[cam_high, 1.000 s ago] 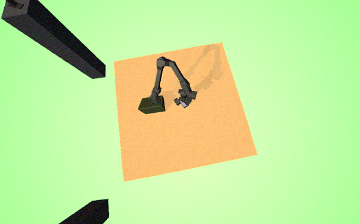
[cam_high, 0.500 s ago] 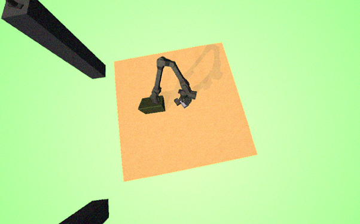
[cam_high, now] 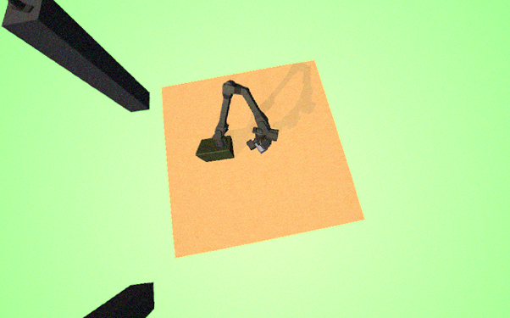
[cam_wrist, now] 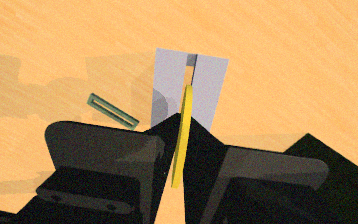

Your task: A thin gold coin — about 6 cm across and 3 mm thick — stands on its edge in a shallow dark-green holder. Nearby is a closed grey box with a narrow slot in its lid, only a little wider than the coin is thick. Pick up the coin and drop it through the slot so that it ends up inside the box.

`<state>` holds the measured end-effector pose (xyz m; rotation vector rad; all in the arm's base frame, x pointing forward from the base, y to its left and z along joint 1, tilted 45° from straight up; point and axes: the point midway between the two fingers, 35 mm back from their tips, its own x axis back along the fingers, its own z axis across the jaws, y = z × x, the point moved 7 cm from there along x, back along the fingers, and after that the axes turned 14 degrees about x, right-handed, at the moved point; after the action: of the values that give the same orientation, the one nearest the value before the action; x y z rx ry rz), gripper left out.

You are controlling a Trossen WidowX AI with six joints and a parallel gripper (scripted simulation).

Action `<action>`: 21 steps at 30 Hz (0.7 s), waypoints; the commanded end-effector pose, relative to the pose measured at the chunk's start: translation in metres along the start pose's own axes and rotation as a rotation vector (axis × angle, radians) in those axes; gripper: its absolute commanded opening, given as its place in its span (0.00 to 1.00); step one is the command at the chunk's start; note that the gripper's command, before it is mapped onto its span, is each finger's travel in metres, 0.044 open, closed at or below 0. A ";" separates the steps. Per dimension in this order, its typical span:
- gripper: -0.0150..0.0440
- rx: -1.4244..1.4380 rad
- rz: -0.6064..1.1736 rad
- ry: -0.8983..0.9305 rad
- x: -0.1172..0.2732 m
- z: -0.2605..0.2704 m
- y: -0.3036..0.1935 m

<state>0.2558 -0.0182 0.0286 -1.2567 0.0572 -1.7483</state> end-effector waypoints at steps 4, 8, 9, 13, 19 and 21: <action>0.25 -0.010 0.008 0.001 -0.004 -0.002 0.000; 0.25 -0.009 0.008 0.001 -0.005 -0.002 -0.001; 0.25 -0.009 0.008 0.001 -0.006 -0.002 -0.001; 0.25 -0.009 0.008 0.002 -0.007 -0.002 -0.001; 0.25 -0.009 0.008 0.002 -0.009 -0.002 -0.001; 0.25 -0.009 0.008 0.002 -0.010 -0.002 -0.001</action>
<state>0.2556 -0.0134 0.0240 -1.2564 0.0577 -1.7484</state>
